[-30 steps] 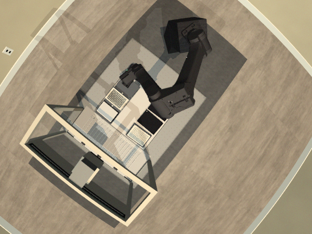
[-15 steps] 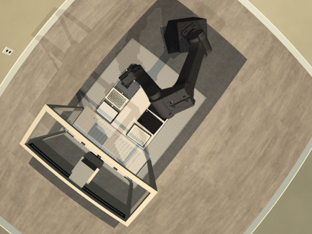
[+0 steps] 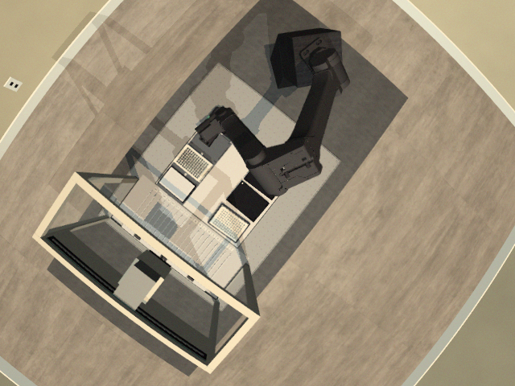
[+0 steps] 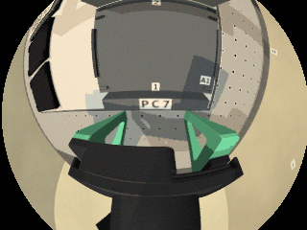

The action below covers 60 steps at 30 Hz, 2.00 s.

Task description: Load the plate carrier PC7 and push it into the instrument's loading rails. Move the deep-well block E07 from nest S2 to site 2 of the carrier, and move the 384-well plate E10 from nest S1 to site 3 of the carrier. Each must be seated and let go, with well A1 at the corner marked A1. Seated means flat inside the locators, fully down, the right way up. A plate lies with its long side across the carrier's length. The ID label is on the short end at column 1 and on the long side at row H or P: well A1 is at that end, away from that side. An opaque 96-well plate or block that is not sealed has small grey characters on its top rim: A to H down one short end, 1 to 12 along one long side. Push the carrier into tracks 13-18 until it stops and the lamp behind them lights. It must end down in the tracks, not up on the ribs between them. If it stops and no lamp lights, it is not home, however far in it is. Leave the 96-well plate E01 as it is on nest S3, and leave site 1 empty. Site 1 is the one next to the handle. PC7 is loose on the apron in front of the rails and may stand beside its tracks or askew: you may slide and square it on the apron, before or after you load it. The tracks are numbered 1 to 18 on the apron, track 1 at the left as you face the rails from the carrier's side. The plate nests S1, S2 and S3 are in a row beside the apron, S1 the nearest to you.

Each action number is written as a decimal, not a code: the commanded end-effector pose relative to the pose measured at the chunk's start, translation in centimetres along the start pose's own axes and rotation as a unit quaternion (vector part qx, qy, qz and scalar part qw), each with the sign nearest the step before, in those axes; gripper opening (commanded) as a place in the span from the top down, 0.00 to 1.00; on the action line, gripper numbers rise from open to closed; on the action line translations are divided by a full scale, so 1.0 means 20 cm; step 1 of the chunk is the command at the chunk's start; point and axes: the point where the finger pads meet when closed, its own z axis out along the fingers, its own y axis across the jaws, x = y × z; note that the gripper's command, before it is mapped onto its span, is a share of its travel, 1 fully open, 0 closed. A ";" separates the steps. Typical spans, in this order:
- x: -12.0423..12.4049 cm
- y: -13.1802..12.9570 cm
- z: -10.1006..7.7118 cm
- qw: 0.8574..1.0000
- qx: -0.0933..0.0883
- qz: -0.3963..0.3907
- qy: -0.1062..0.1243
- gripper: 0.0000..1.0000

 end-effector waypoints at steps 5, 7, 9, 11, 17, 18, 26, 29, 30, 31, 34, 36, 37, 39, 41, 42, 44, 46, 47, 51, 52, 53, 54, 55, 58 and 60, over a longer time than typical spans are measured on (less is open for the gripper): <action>-0.10 0.01 -0.04 1.000 0.004 -0.002 -0.014 0.20; -0.11 0.01 -0.04 1.000 0.004 -0.002 -0.013 0.20; -0.11 0.01 -0.04 1.000 0.004 -0.002 -0.013 0.20; -0.11 0.01 -0.04 1.000 0.004 -0.002 -0.014 0.20; -0.12 0.01 -0.04 1.000 0.004 -0.002 -0.013 0.20; -0.12 0.01 -0.04 1.000 0.004 -0.002 -0.014 0.20; -0.14 0.01 -0.05 1.000 0.004 -0.003 -0.015 0.20; -0.15 0.01 -0.05 1.000 0.004 -0.002 -0.014 0.20; -0.15 0.01 -0.05 1.000 0.004 -0.002 -0.014 0.20; -0.16 0.01 -0.05 1.000 0.005 -0.005 -0.018 0.20; -0.15 0.01 -0.05 1.000 0.004 -0.003 -0.014 0.20; -0.16 0.01 -0.05 1.000 0.004 -0.003 -0.016 0.20; -0.16 0.01 -0.05 1.000 0.004 -0.004 -0.016 0.20; -0.17 0.01 -0.05 1.000 0.003 -0.004 -0.015 0.20; -0.17 0.01 -0.05 1.000 0.003 -0.004 -0.016 0.20; -0.17 0.01 -0.05 1.000 0.003 -0.004 -0.015 0.20; -0.18 0.02 -0.05 1.000 0.003 -0.004 -0.015 0.20; -0.18 0.02 -0.05 1.000 0.003 -0.005 -0.016 0.20; -0.18 0.02 -0.05 1.000 0.003 -0.005 -0.016 0.20; -0.19 0.02 -0.05 1.000 0.003 -0.005 -0.015 0.20; -0.19 0.02 -0.05 1.000 0.003 -0.005 -0.016 0.20; -0.20 0.02 -0.05 1.000 0.003 -0.005 -0.017 0.20; -0.20 0.02 -0.05 1.000 0.003 -0.005 -0.016 0.20; -0.20 0.02 -0.05 1.000 0.003 -0.005 -0.016 0.20; -0.21 0.02 -0.05 1.000 0.003 -0.006 -0.016 0.20; -0.21 0.02 -0.05 1.000 0.002 -0.006 -0.016 0.20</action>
